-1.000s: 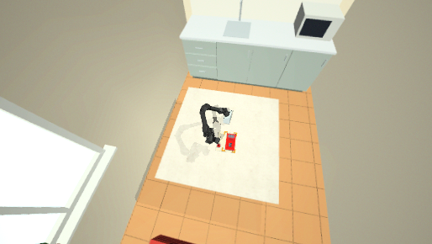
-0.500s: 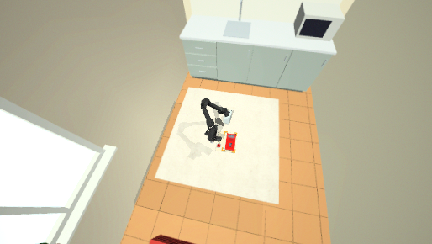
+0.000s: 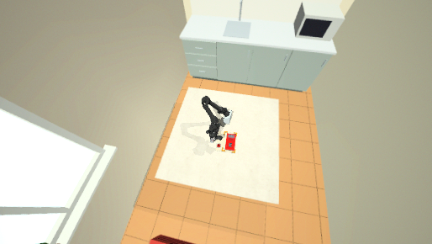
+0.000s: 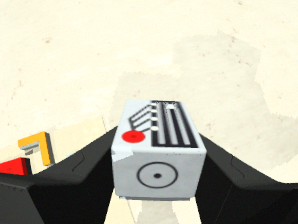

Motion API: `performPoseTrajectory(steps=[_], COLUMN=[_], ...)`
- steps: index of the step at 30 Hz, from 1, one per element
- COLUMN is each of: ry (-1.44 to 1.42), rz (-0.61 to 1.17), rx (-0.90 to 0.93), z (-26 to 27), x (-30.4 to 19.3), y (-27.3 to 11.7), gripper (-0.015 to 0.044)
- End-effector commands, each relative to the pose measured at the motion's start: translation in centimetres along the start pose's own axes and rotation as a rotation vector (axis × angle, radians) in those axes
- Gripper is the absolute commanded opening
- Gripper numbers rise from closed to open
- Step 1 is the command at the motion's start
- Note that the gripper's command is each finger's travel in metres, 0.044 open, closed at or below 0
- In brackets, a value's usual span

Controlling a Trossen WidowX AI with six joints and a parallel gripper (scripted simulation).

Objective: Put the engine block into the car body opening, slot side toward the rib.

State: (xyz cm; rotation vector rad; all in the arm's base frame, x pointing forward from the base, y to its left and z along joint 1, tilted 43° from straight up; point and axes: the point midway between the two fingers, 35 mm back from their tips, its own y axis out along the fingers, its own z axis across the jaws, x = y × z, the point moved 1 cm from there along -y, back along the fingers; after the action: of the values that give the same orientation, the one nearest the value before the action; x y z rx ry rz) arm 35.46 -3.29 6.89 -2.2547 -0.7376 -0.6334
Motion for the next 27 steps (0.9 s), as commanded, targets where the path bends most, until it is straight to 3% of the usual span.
performPoseTrajectory(steps=[1, 27], ry=[-0.006, -0.008], rz=[-0.018, -0.018], rx=[-0.003, -0.005], z=[0.2, 0.1], x=[-0.5, -3.4], y=[0.8, 4.1], gripper=[0.0000, 0.0000])
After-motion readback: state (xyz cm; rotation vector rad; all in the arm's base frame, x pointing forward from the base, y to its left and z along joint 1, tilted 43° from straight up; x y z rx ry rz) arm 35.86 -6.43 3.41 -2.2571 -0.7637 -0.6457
